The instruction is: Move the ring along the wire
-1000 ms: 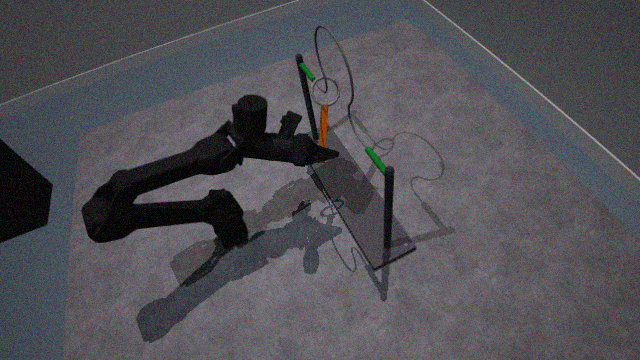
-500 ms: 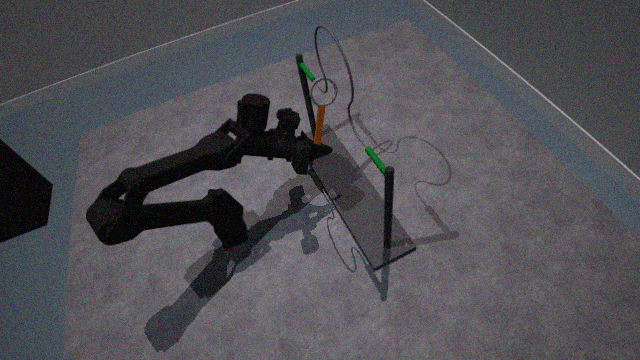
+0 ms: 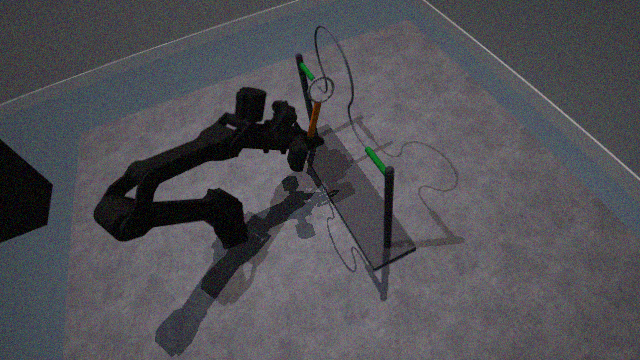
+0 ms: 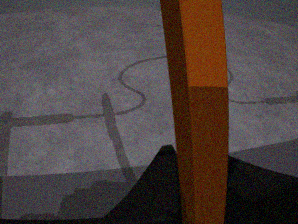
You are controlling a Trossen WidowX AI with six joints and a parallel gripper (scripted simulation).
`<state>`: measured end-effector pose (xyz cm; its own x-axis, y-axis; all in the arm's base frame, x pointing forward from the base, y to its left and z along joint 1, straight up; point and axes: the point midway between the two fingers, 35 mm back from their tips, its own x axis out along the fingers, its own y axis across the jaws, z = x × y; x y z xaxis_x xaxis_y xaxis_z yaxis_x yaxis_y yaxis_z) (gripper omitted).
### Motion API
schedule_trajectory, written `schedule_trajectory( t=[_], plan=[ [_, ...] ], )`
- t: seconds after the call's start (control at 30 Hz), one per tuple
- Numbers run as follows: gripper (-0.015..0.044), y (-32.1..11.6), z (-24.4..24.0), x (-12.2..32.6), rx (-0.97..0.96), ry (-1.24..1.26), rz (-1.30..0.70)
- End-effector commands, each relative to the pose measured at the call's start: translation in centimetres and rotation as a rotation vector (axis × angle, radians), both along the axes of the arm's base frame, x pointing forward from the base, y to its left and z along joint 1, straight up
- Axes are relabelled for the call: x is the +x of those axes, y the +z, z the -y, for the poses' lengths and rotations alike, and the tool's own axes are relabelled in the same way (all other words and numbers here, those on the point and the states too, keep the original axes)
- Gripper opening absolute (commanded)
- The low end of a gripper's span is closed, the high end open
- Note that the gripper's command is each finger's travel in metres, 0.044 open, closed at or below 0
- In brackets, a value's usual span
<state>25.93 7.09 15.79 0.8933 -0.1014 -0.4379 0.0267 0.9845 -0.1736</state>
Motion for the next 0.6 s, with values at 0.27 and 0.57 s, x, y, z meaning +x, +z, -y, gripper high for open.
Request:
schedule_trajectory(
  t=[0.27, 0.57],
  plan=[
    [-0.015, 0.1, -2.3, -0.2, 0.104, -0.005, -0.003],
    [-0.015, 0.1, -3.6, -0.3, 0.13, -0.005, -0.003]
  ],
)
